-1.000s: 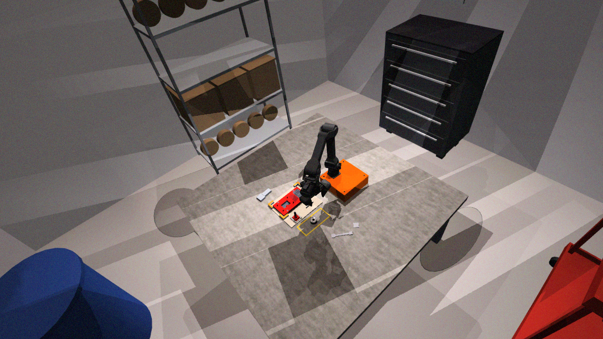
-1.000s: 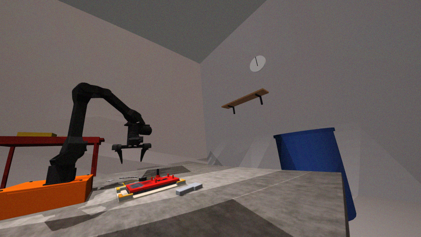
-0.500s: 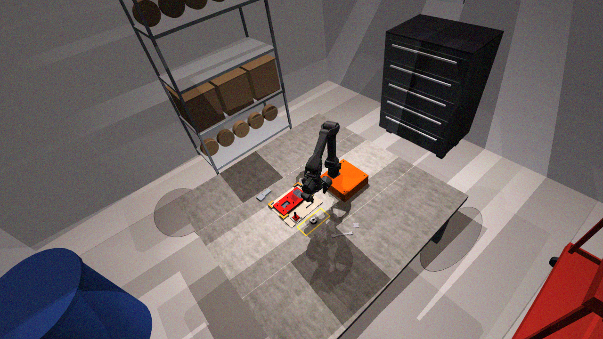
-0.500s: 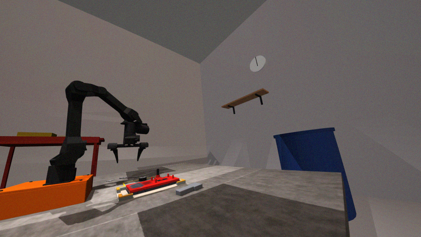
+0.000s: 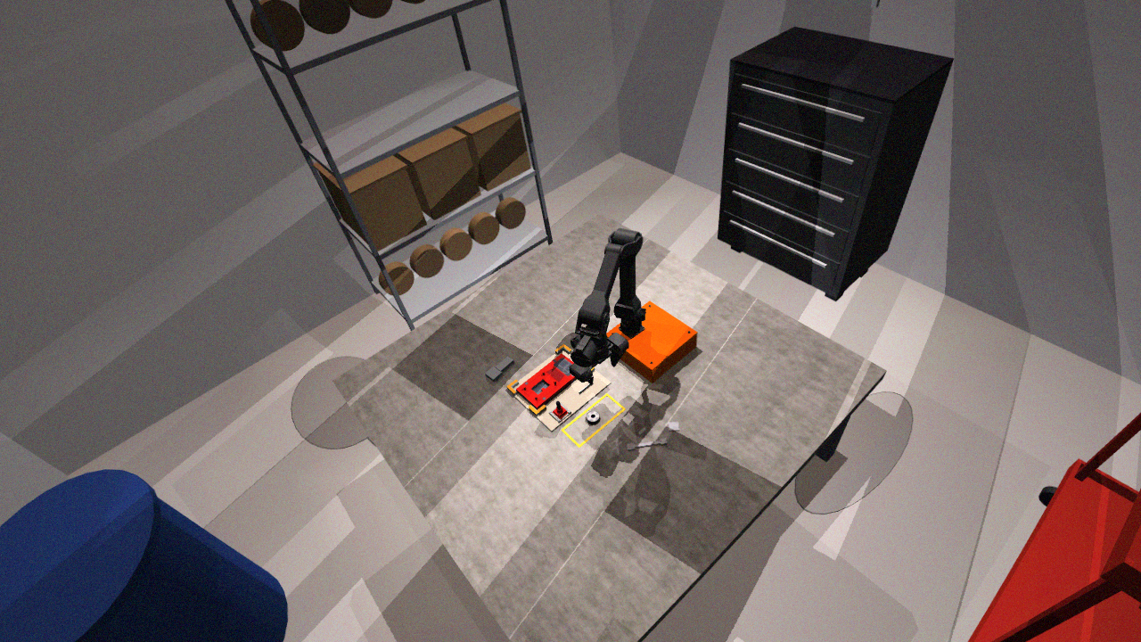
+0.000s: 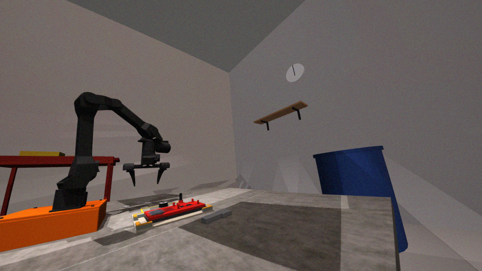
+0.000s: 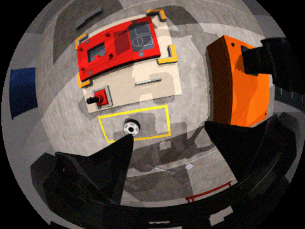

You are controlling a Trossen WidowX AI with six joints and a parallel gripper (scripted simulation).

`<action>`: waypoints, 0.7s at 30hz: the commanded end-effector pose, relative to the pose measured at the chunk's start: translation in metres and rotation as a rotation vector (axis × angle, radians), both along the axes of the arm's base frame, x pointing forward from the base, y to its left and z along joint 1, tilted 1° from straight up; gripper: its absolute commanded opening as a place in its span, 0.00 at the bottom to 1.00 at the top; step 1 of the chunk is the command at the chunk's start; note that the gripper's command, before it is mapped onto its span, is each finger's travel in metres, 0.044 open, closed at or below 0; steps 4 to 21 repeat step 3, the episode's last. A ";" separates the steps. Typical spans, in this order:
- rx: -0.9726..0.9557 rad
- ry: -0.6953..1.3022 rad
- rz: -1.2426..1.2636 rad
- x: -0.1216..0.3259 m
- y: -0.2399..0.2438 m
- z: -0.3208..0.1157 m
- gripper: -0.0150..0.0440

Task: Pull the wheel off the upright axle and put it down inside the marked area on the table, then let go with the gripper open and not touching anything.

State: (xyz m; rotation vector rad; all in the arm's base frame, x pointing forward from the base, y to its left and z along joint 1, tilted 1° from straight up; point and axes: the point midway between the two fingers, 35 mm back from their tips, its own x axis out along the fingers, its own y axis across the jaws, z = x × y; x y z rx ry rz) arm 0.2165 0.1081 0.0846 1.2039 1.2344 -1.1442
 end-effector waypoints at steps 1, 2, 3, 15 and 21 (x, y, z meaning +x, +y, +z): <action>-0.002 -0.003 -0.002 0.000 -0.001 0.001 1.00; -0.002 -0.003 -0.002 0.000 -0.001 0.001 1.00; -0.002 -0.003 -0.002 0.000 -0.001 0.001 1.00; -0.002 -0.003 -0.002 0.000 -0.001 0.001 1.00; -0.002 -0.003 -0.002 0.000 -0.001 0.001 1.00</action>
